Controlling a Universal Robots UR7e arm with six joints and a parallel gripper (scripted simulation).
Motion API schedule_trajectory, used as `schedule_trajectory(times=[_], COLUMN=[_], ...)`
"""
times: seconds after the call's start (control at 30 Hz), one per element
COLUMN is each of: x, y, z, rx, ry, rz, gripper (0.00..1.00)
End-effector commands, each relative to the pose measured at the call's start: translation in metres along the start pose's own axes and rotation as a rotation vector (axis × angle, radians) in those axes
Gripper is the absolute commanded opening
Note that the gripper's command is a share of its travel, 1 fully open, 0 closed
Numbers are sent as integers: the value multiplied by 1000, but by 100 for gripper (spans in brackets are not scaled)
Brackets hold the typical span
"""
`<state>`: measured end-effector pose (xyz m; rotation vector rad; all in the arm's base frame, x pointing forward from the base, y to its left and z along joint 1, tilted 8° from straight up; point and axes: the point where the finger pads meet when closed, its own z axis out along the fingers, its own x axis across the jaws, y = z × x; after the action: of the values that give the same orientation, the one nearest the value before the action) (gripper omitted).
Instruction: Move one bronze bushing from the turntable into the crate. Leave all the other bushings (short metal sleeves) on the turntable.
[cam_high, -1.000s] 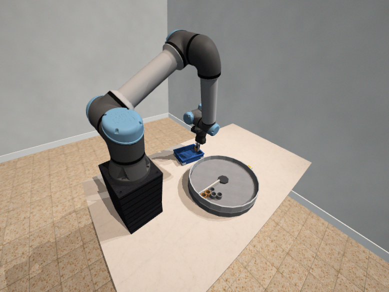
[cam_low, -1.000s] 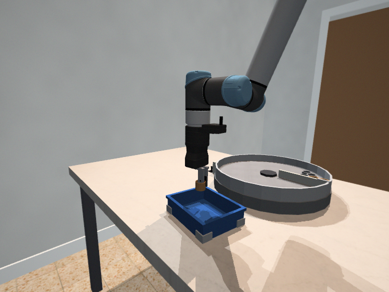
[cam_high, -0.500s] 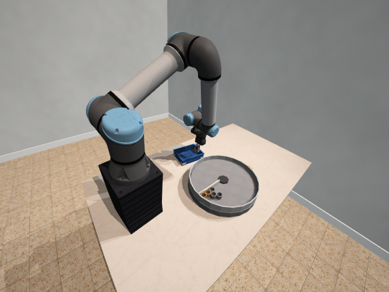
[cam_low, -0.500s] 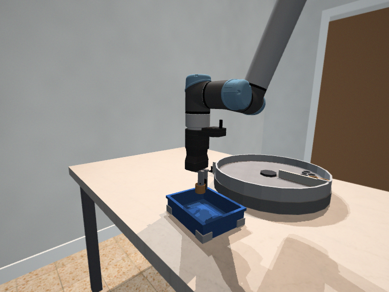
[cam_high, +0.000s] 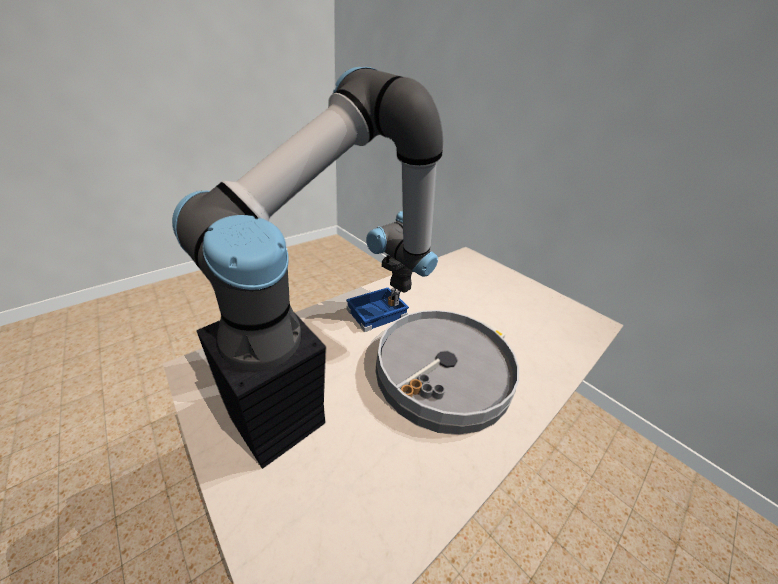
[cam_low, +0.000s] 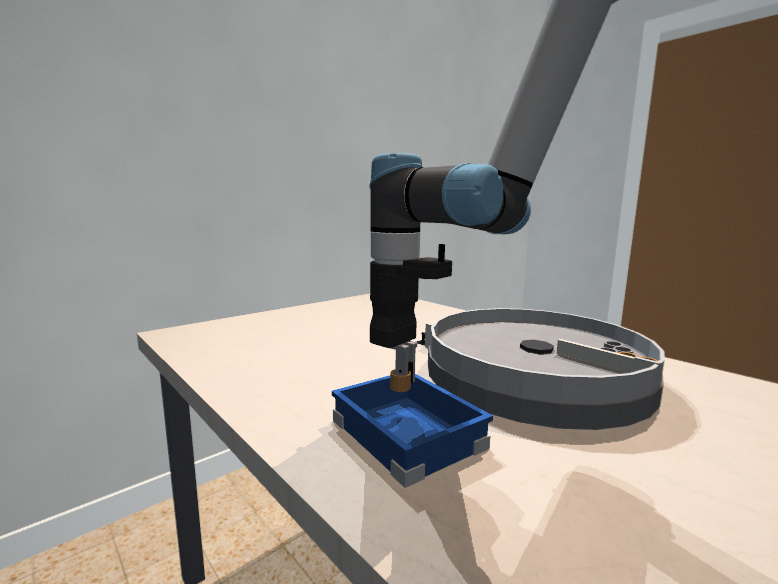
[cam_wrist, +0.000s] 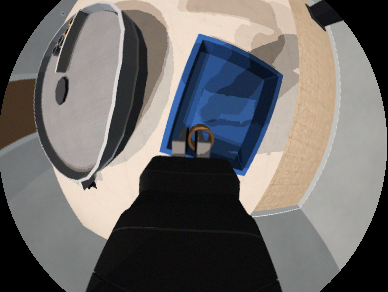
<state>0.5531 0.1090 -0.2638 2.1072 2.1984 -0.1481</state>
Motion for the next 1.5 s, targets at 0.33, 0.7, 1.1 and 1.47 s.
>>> schedule_trajectory(times=[0.33,0.7,1.1,1.47], x=[0,0,0,0], y=[1,1,1,1], z=[3,12,20,20], rx=[-2,-2,-2,-2], ry=[0,0,0,0], rz=[0,0,0,0], gripper=[0,0,0,0])
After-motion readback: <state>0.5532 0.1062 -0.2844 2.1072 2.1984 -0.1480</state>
